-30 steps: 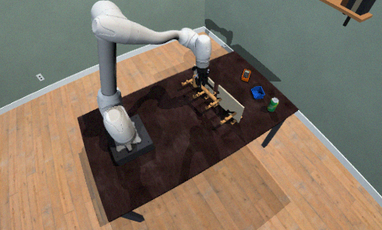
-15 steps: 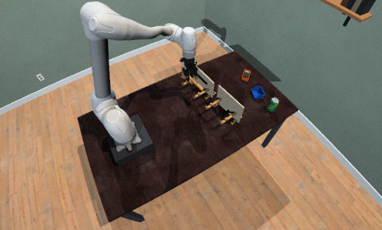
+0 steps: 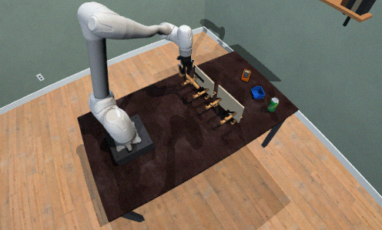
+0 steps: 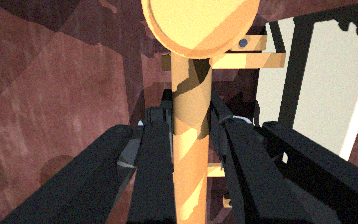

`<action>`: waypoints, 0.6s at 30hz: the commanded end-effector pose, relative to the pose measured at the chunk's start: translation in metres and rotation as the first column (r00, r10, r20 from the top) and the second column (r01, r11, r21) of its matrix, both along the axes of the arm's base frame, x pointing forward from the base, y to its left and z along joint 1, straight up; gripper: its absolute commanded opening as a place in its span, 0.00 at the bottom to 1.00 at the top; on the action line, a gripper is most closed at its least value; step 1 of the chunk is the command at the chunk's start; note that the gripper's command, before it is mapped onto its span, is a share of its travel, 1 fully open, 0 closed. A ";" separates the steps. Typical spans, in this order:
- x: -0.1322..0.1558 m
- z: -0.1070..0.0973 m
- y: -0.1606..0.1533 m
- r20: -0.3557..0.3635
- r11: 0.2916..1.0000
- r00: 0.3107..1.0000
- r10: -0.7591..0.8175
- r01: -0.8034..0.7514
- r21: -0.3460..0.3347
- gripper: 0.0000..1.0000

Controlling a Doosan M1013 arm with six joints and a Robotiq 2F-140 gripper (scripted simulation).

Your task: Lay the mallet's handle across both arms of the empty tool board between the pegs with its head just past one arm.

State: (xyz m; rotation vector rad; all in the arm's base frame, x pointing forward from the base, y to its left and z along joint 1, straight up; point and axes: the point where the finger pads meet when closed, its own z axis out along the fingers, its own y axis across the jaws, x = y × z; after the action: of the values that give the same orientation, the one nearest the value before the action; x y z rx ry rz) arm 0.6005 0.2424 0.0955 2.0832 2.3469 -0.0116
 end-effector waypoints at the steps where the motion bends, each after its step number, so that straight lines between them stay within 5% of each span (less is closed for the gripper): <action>1: 0.000 -0.005 0.000 0.001 1.000 1.000 -0.003 0.003 0.001 0.10; 6: -0.001 -0.052 0.000 0.001 1.000 1.000 -0.003 0.003 0.001 0.10; 11: -0.001 -0.077 -0.001 0.001 1.000 1.000 -0.003 0.003 0.001 0.10; 18: -0.001 -0.084 -0.001 0.001 1.000 1.000 -0.003 0.003 0.001 0.10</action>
State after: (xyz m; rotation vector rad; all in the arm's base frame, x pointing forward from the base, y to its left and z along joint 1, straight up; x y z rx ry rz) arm 0.5988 0.2415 0.0122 2.0869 2.3438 -0.0121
